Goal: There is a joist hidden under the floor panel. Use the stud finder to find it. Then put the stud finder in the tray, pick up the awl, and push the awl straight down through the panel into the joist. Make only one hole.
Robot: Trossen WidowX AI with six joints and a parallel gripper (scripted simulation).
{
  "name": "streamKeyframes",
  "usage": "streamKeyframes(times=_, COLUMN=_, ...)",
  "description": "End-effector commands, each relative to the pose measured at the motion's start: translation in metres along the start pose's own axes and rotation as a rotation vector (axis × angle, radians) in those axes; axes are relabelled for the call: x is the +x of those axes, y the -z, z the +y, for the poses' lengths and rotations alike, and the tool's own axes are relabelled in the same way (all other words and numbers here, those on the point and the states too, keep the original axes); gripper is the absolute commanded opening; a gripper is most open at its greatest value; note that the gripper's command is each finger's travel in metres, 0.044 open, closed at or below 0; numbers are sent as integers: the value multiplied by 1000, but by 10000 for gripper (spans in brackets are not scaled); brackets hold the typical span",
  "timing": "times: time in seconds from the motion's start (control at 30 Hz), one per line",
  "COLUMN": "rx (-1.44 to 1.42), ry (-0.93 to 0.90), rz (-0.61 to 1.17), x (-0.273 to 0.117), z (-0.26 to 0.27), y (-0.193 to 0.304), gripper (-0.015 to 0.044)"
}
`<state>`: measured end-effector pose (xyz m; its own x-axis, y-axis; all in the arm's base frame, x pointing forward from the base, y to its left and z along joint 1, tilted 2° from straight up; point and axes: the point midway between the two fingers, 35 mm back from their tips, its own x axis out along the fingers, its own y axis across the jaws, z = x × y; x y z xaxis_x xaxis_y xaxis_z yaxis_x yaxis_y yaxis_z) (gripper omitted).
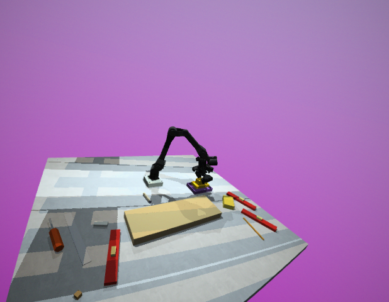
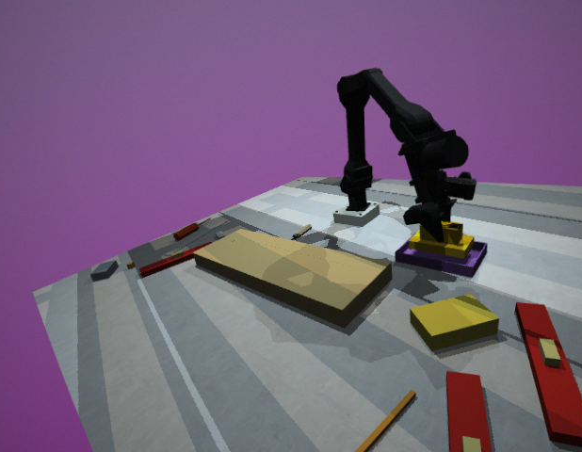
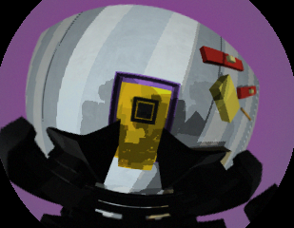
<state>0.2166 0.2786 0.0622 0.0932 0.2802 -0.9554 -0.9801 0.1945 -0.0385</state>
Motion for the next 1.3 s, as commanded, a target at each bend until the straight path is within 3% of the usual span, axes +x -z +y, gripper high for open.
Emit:
streamKeyframes(times=0.0, rx=-2, ry=6, rz=-7, x=2, z=-1, y=0, gripper=0)
streamKeyframes(times=0.47, rx=-2, ry=6, rz=-6, x=21, z=0, y=6, gripper=0)
streamKeyframes(times=0.87, rx=2, ry=0, rz=0, x=19, z=0, y=6, gripper=315)
streamKeyframes(times=1.03, rx=2, ry=0, rz=0, x=-14, z=-1, y=-7, gripper=440)
streamKeyframes(times=1.17, rx=2, ry=0, rz=0, x=-63, z=0, y=-18, gripper=440)
streamKeyframes(times=1.27, rx=2, ry=0, rz=0, x=-73, z=1, y=-19, gripper=440)
